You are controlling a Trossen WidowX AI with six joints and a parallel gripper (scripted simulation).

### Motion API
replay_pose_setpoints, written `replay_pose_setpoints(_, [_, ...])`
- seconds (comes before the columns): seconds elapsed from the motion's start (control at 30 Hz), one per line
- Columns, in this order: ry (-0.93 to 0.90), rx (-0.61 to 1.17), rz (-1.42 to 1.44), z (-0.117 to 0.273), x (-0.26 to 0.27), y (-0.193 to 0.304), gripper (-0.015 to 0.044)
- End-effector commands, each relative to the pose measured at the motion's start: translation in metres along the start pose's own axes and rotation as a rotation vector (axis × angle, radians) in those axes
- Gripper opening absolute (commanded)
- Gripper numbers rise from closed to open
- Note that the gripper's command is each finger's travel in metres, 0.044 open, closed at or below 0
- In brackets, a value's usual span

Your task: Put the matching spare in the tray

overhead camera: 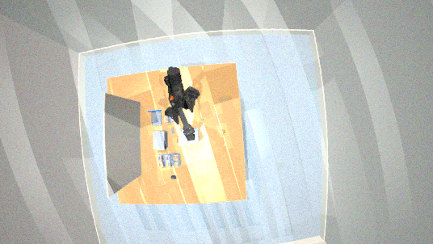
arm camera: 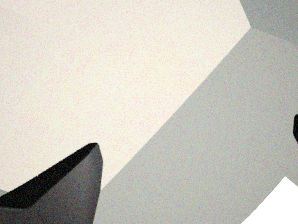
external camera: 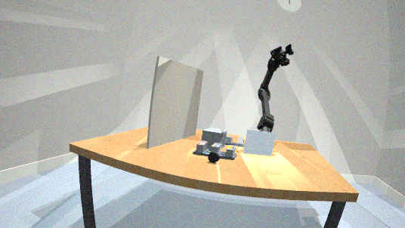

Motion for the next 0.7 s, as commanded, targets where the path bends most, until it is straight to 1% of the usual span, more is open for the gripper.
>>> replay_pose_setpoints(0.0, [-0.226,-0.008,-0.274,-0.041,0.032,-0.001,0.0440])
replay_pose_setpoints(0.1, [-0.378,0.023,-0.461,-0.066,0.061,0.000,0.0440])
replay_pose_setpoints(0.27, [-0.586,0.094,-0.732,-0.093,0.106,-0.001,0.0440])
replay_pose_setpoints(0.5, [-0.855,0.261,-1.085,-0.108,0.182,0.000,0.0440])
replay_pose_setpoints(0.67, [-1.065,0.455,-1.381,-0.112,0.244,-0.008,0.0440])
Point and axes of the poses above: the point midway between the two fingers, 35 mm back from their tips, its own z axis back along the fingers, its own x axis across the jaws, y = z × x, the point moved 10 cm from there along z, back along the fingers, and after that the axes turned 13 degrees about z, right-handed, at the moved point
